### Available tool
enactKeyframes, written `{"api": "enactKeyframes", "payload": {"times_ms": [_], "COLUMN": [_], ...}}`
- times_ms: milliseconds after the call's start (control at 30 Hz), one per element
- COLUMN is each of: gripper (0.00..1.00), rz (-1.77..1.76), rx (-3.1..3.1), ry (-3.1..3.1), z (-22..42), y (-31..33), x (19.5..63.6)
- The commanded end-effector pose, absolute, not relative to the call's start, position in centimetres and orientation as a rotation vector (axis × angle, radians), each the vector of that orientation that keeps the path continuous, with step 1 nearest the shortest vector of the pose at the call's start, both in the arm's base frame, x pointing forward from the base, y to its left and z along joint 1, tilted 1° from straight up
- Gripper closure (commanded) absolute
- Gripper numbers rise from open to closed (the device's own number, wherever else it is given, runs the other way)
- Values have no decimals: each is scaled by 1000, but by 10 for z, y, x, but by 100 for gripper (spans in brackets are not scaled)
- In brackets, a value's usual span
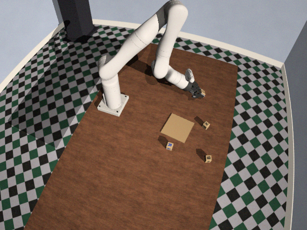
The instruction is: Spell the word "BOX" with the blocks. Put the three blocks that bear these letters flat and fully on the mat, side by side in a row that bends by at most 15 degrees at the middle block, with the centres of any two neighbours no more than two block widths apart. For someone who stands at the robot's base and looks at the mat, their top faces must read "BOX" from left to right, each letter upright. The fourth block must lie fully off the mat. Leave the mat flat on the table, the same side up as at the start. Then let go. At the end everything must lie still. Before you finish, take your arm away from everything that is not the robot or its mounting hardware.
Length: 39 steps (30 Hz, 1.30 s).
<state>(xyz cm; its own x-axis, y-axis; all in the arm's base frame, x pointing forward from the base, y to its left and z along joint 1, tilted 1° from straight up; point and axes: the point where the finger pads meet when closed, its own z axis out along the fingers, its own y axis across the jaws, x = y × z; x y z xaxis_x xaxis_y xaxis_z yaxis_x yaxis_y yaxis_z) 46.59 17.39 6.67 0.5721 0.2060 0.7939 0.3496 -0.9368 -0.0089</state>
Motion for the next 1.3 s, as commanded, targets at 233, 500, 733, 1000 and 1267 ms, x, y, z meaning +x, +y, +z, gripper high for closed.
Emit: {"api": "enactKeyframes", "payload": {"times_ms": [233, 500, 733, 1000, 1267], "gripper": [74, 74, 74, 74, 74], "rz": [-1363, -1399, -1422, -1429, -1430], "rx": [-2601, -2576, -2560, -2555, -2555], "ry": [-466, -461, -457, -456, -456], "z": [55, 55, 56, 56, 56], "y": [171, 171, 170, 170, 170], "x": [461, 460, 460, 459, 459]}}
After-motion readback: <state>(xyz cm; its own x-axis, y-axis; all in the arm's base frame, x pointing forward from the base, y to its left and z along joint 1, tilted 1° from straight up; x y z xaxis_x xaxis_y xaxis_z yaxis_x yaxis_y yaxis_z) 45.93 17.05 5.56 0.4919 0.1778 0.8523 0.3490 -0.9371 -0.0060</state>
